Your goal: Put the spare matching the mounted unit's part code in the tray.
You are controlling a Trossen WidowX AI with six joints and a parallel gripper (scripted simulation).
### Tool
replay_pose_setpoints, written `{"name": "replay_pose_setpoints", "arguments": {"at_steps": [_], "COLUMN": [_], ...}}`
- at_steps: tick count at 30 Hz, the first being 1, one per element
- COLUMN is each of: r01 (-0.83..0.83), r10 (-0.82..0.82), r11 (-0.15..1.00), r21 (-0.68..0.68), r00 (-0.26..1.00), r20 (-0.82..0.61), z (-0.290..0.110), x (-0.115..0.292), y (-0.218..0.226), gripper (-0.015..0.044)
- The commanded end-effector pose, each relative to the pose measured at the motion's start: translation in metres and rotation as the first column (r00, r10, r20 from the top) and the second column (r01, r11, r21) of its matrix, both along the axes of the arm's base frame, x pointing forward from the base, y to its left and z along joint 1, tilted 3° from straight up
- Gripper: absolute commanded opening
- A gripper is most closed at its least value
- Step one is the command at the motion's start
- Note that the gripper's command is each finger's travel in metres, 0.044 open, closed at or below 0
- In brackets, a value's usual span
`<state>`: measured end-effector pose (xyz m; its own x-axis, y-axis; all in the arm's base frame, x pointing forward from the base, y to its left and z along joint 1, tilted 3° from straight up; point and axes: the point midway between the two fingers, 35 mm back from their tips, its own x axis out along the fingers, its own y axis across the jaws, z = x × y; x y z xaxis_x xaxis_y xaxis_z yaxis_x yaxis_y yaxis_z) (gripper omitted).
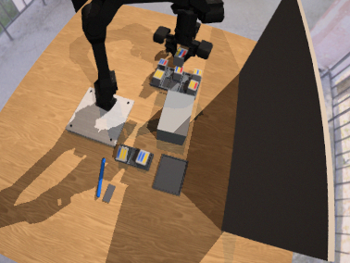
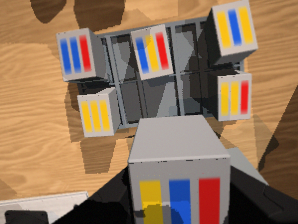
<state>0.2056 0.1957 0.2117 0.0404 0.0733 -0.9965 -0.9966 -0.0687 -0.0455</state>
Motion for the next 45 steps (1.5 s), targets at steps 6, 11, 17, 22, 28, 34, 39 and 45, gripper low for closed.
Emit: {"name": "replay_pose_setpoints", "arguments": {"at_steps": [6, 11, 17, 22, 28, 34, 39, 45], "r01": [0.006, 0.018, 0.026, 0.024, 0.038, 0.065, 0.059, 0.048], "r10": [-0.006, -0.018, -0.026, -0.024, -0.037, -0.065, -0.059, -0.047], "r11": [1.000, 1.000, 1.000, 1.000, 0.999, 0.998, 0.998, 0.999], "r21": [-0.006, -0.002, -0.001, -0.006, -0.005, -0.001, -0.009, -0.019], "r00": [1.000, 1.000, 1.000, 1.000, 0.999, 0.997, 0.997, 0.998], "r20": [0.002, 0.007, 0.014, 0.016, 0.028, 0.048, 0.048, 0.045], "z": [0.001, 0.001, 0.001, 0.000, 0.001, 0.001, 0.000, -0.002], "x": [0.036, 0.054, 0.075, 0.092, 0.111, 0.126, 0.136, 0.144], "y": [-0.025, -0.043, -0.067, -0.089, -0.118, -0.149, -0.175, -0.211], "gripper": [0.0000, 0.0000, 0.0000, 0.0000, 0.0000, 0.0000, 0.0000, 0.0000]}}
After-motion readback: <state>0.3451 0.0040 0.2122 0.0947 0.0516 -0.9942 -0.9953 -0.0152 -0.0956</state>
